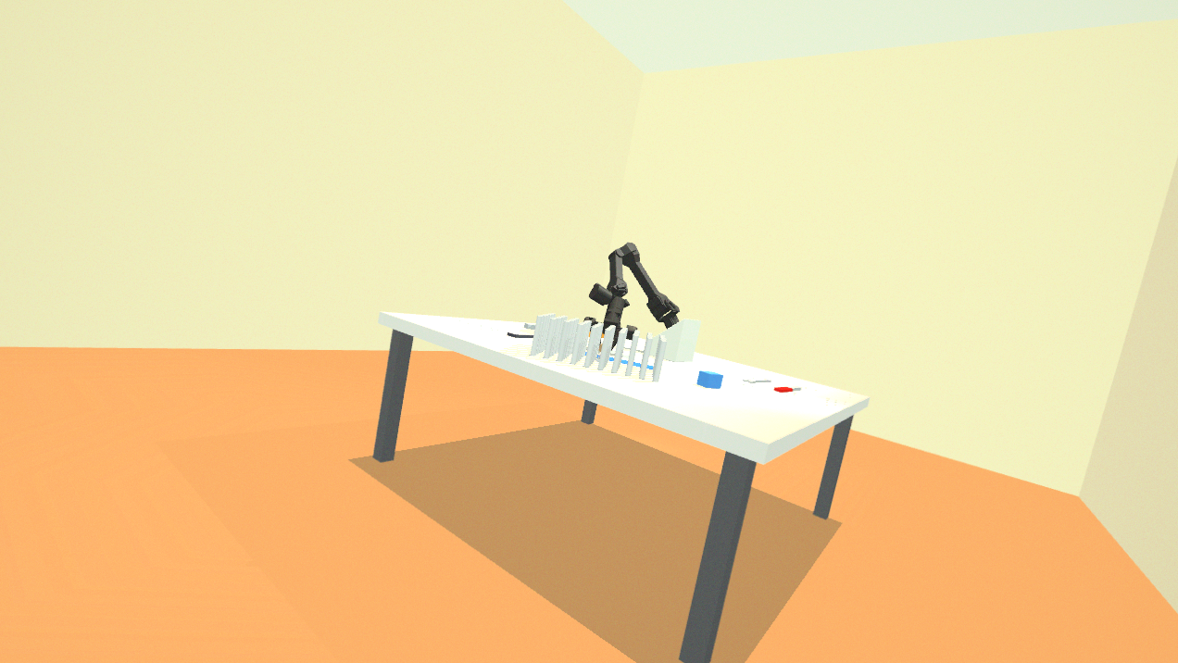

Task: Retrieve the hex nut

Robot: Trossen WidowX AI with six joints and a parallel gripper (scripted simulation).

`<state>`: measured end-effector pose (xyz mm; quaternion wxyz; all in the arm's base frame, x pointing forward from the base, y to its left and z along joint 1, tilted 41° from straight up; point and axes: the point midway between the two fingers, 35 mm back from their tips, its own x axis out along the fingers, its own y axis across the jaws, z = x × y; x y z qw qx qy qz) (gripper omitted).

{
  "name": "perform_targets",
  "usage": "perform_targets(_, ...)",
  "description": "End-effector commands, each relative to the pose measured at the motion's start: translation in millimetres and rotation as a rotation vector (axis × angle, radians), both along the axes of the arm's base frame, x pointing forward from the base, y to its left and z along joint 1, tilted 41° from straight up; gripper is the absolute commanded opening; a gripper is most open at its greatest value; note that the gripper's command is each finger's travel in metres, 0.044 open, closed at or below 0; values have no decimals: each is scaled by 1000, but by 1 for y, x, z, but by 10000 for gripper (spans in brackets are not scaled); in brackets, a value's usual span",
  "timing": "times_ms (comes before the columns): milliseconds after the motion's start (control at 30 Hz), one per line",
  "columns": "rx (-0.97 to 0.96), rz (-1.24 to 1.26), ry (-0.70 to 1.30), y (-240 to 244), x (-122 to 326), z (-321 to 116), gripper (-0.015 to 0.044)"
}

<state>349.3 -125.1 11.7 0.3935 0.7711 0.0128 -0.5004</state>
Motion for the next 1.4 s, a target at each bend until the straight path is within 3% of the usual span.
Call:
perform_targets(0, 3, 5, 2, 0, -4, 0, 0)
perform_targets(1367, 3, 5, 3, -8, -29, 8, 0)
